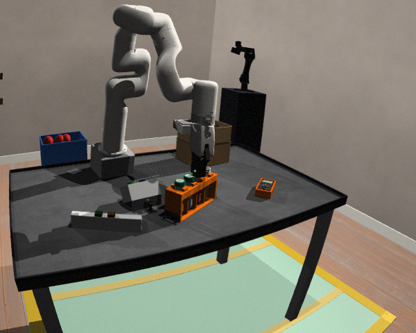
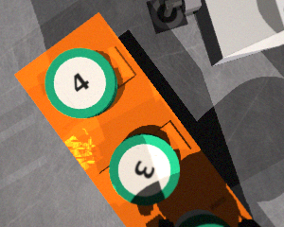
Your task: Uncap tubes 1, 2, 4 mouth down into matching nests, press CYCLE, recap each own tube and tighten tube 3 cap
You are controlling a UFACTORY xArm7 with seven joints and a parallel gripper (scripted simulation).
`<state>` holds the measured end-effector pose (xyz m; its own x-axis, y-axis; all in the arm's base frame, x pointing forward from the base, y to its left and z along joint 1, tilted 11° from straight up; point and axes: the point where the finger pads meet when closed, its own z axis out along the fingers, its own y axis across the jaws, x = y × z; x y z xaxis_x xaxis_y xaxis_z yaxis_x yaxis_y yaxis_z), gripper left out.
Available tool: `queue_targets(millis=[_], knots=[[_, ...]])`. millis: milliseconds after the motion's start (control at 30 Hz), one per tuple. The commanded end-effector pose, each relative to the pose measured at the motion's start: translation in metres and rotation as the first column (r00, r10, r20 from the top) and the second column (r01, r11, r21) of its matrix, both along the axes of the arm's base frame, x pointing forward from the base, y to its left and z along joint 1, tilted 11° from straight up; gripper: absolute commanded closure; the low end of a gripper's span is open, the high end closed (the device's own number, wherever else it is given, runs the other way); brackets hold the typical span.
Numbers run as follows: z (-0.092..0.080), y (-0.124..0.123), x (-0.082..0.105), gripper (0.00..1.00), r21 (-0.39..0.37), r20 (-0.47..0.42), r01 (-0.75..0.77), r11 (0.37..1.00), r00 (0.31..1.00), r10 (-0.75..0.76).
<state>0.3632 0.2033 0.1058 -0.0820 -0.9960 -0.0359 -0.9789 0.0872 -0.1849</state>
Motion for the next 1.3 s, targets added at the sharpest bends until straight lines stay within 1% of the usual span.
queue_targets(millis=[0,133,233,300,367,500,633,800,867,900,933,1200,1233,1267], knots=[[0.0012,0.0003,0.0010,1.00,-0.037,-0.001,-0.251,0.967,0.968,0.251],[0.0014,0.0003,0.0010,1.00,-0.073,-0.008,-0.428,0.901,0.904,0.429],[0.0014,0.0003,0.0010,1.00,-0.099,-0.016,-0.544,0.833,0.838,0.545],[0.0014,0.0003,0.0010,1.00,-0.099,-0.016,-0.544,0.833,0.838,0.545],[0.0014,0.0004,0.0010,1.00,-0.116,-0.027,-0.638,0.761,0.768,0.640],[0.0016,0.0003,0.0010,1.00,-0.146,-0.048,-0.771,0.620,0.632,0.774],[0.0017,0.0003,0.0009,1.00,-0.171,-0.072,-0.865,0.472,0.489,0.869],[0.0018,0.0003,0.0009,1.00,-0.193,-0.108,-0.945,0.266,0.290,0.951],[0.0018,0.0003,0.0009,1.00,-0.193,-0.108,-0.945,0.266,0.290,0.951],[0.0018,0.0003,0.0009,1.00,-0.195,-0.119,-0.961,0.197,0.222,0.968],[0.0018,0.0003,0.0009,1.00,-0.198,-0.127,-0.969,0.148,0.175,0.976],[0.0018,0.0003,0.0009,1.00,-0.198,-0.128,-0.970,0.144,0.171,0.977],[0.0019,0.0003,0.0009,0.54,-0.198,-0.128,-0.970,0.144,0.171,0.977],[0.0019,0.0003,0.0009,0.54,-0.198,-0.128,-0.970,0.144,0.171,0.977]])
